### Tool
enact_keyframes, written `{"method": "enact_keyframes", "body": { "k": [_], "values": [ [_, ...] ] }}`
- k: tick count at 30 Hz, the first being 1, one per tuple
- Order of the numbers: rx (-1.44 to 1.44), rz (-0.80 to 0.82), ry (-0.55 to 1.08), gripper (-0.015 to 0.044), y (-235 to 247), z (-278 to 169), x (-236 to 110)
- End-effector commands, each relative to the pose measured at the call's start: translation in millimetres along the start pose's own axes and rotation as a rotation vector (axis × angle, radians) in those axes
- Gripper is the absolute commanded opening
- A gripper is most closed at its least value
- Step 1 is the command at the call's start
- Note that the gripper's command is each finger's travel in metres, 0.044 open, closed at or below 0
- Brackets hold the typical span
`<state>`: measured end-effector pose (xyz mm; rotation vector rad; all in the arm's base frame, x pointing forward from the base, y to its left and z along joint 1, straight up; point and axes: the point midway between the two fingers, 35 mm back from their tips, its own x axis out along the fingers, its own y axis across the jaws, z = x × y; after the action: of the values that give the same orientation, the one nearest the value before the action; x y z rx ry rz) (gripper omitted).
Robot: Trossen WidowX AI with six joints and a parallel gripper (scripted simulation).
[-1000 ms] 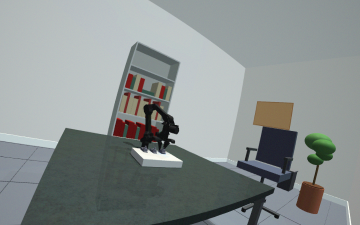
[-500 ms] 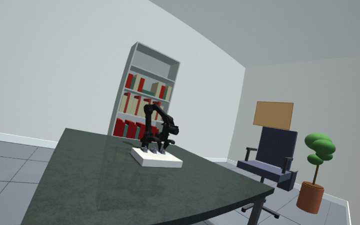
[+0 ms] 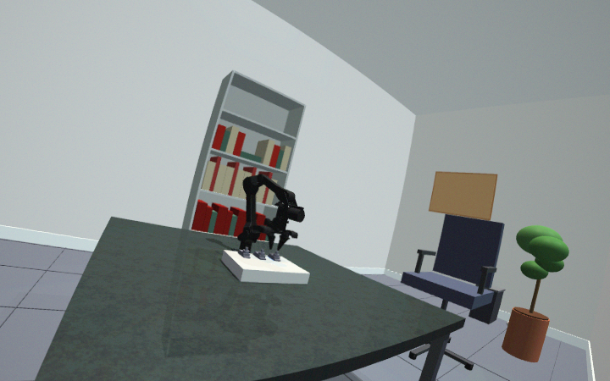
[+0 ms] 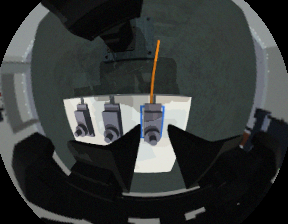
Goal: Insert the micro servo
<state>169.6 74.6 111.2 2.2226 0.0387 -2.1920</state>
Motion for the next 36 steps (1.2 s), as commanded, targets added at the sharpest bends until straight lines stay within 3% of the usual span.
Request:
{"method": "enact_keyframes", "body": {
  "k": [1,3,13,20,28,36],
  "values": [
    [-0.004,-0.003,0.006,0.0187,0,0,-5],
    [-0.004,-0.003,0.006,0.0187,0,1,-5],
    [-0.002,-0.008,0.004,0.0440,0,54,-68],
    [-0.002,-0.015,0.017,0.0440,0,53,-71],
    [-0.002,-0.097,0.161,0.0440,0,49,-103],
    [-0.002,-0.099,0.165,0.0440,0,49,-104]
  ]
}}
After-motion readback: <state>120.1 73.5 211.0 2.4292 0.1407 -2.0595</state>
